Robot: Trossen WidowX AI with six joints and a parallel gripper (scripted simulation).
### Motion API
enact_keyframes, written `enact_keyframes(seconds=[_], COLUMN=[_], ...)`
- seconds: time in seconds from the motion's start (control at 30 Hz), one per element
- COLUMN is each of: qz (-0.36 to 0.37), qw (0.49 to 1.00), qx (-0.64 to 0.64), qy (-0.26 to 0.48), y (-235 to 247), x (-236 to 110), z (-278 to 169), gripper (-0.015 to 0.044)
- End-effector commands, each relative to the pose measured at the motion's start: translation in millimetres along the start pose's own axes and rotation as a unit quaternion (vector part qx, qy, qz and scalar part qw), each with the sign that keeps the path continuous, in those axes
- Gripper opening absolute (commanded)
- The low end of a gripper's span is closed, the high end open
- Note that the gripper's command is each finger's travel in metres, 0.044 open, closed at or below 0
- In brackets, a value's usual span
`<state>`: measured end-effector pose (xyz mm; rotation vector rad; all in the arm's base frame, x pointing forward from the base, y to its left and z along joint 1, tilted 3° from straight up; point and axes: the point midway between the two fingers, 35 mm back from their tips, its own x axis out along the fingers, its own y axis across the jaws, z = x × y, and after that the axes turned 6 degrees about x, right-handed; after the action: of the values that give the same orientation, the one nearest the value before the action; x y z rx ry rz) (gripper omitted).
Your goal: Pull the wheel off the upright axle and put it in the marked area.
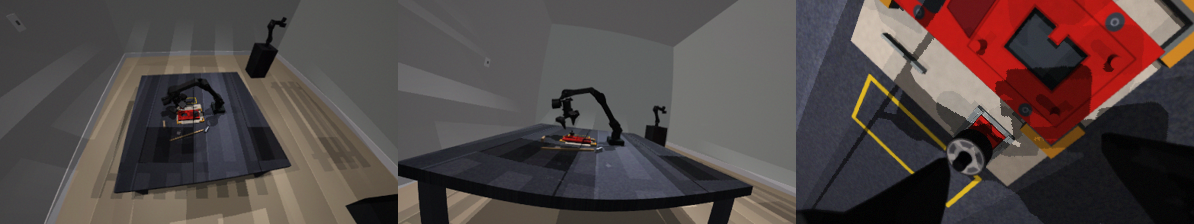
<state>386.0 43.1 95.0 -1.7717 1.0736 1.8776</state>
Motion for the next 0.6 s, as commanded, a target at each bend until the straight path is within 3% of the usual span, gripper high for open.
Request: enact_keyframes(seconds=[0.0,0.1,0.27,0.57], qz=[0.0,-0.007,-0.017,-0.023], qw=[1.0,0.995,0.957,0.795], qx=[0.006,0.098,0.29,0.604], qy=[0.0,-0.005,-0.019,-0.052], y=[0.2,3.4,10.4,23.3], x=[0.0,0.7,2.2,4.9], z=[-0.2,-2.9,-8.5,-17.9], gripper=[0.0374,0.03,0.03,0.03])
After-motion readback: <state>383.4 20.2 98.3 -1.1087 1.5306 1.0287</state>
